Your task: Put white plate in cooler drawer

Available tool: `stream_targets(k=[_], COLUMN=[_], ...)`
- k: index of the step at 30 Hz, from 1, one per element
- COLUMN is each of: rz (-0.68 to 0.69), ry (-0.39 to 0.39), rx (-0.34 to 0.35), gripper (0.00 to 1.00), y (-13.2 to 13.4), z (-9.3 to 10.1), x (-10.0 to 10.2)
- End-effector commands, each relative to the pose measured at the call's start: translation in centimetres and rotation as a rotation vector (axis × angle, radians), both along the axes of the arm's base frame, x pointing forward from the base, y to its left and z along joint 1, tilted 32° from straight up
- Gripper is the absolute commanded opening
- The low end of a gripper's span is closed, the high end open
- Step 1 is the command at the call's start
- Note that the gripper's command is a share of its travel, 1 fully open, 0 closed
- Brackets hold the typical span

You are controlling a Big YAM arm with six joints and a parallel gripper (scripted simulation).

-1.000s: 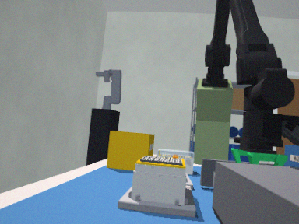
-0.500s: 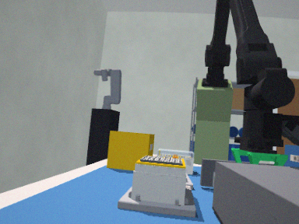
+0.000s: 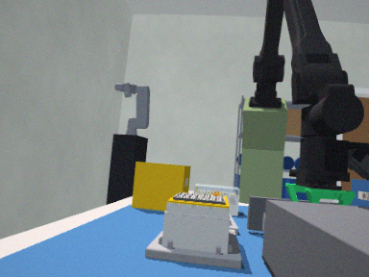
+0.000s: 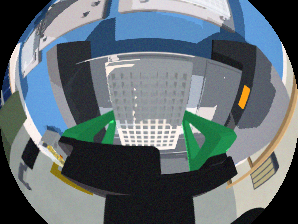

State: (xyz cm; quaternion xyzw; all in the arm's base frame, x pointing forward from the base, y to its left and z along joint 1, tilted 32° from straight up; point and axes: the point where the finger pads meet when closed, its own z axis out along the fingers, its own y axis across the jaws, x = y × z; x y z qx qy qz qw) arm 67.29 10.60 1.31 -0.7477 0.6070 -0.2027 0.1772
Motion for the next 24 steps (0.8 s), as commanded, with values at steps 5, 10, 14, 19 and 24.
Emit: stream_targets(k=[5, 10, 14, 19, 24], rz=[0.008, 0.008, 0.008, 0.008, 0.008], ry=[-0.058, -0.059, -0.058, -0.060, -0.062], rx=[0.008, 0.008, 0.008, 0.008, 0.008], gripper=[0.00, 0.00, 0.00, 0.00, 0.00], y=[0.08, 0.10, 0.10, 0.11, 0.13], z=[2.43, 2.47, 2.47, 2.54, 2.62], x=[1.92, 1.93, 1.89, 1.90, 1.92])
